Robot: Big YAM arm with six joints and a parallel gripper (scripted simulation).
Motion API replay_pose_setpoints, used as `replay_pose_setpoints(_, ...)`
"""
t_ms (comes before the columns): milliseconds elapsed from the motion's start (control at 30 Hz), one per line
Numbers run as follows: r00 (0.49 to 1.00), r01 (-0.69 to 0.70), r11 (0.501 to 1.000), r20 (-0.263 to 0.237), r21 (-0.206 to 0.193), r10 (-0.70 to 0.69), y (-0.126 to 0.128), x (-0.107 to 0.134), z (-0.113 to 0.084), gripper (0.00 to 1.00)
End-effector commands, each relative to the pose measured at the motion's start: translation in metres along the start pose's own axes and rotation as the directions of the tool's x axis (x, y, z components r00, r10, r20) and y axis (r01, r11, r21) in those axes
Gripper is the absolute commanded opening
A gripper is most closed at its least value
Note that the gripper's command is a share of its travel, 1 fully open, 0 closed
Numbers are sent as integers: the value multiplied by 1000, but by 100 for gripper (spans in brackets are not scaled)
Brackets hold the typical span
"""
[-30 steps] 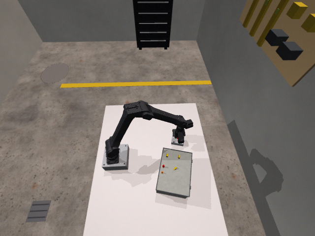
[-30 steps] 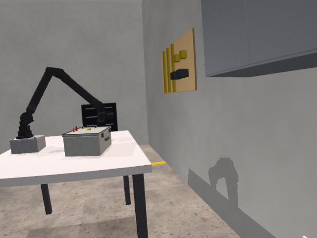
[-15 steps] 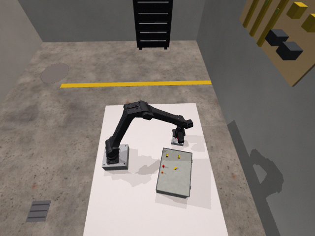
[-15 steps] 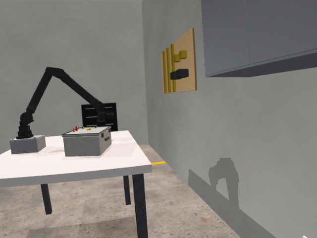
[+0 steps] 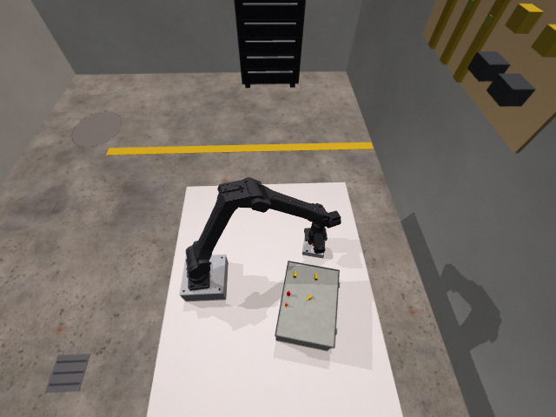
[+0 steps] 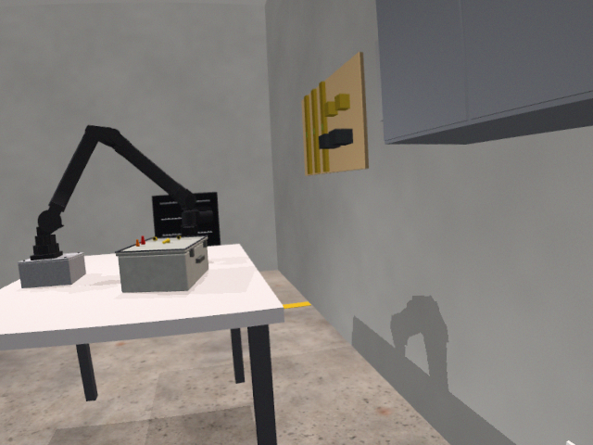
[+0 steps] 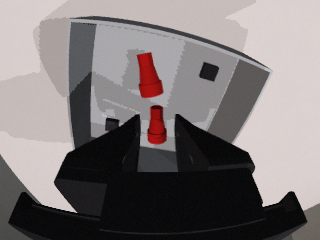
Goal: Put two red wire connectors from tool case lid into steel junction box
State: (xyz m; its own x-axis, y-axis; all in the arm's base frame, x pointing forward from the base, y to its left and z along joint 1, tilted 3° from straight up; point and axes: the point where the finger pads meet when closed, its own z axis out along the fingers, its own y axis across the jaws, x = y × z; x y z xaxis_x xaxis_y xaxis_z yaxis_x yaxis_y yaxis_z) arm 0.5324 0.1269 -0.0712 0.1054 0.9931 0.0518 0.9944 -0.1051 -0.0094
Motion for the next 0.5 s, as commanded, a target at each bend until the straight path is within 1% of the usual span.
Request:
replay_pose_setpoints(0, 1000, -1, 999, -14, -49, 0, 20, 13, -13, 29)
replay_pose_setpoints(233, 1000, -1, 999, -14, -50, 0, 20, 13, -14, 29)
replay_pose_setpoints(433, 1000, -2, 998, -17, -58, 1, 22, 14, -28, 29)
replay_pose_setpoints(467, 1000, -2, 998, -17, -58, 1, 22, 14, -28, 29)
